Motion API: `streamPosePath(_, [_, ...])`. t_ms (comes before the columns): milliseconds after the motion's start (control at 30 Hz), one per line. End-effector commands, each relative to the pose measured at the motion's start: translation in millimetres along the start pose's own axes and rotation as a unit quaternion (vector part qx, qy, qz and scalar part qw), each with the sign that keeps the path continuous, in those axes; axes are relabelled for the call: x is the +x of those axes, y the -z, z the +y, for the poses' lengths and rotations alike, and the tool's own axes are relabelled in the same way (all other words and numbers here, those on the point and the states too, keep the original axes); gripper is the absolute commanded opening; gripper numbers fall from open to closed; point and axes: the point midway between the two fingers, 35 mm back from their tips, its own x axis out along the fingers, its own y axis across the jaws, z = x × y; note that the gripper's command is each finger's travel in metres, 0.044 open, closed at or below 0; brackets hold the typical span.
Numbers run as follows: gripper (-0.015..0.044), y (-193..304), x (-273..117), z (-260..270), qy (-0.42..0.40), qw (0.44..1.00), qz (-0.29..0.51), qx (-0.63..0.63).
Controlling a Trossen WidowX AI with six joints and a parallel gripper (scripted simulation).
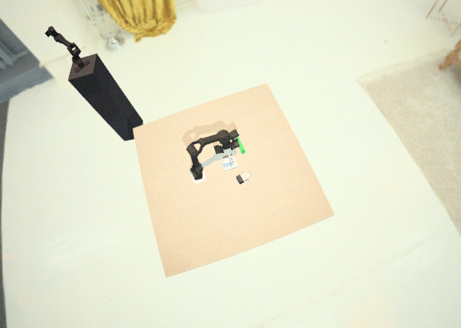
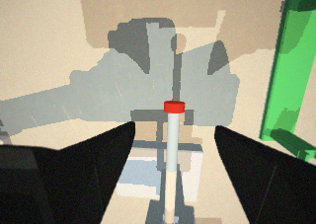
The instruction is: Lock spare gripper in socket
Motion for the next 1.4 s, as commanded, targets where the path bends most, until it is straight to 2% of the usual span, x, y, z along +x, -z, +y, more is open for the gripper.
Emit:
streamPosePath(0, [0.03,0.8,5.8,0.4,-0.001,1.0,0.002,0.002])
streamPosePath(333, [0.03,1.5,17.9,1.2,-0.001,1.0,0.002,0.002])
streamPosePath(700, [0.0011,1.5,17.9,1.2,-0.001,1.0,0.002,0.002])
streamPosePath(1000, [0.0,1.4,17.7,1.4,-0.001,1.0,0.001,0.002])
streamPosePath(1367, [0.0,-5.4,9.7,0.9,-0.002,0.998,-0.063,0.001])
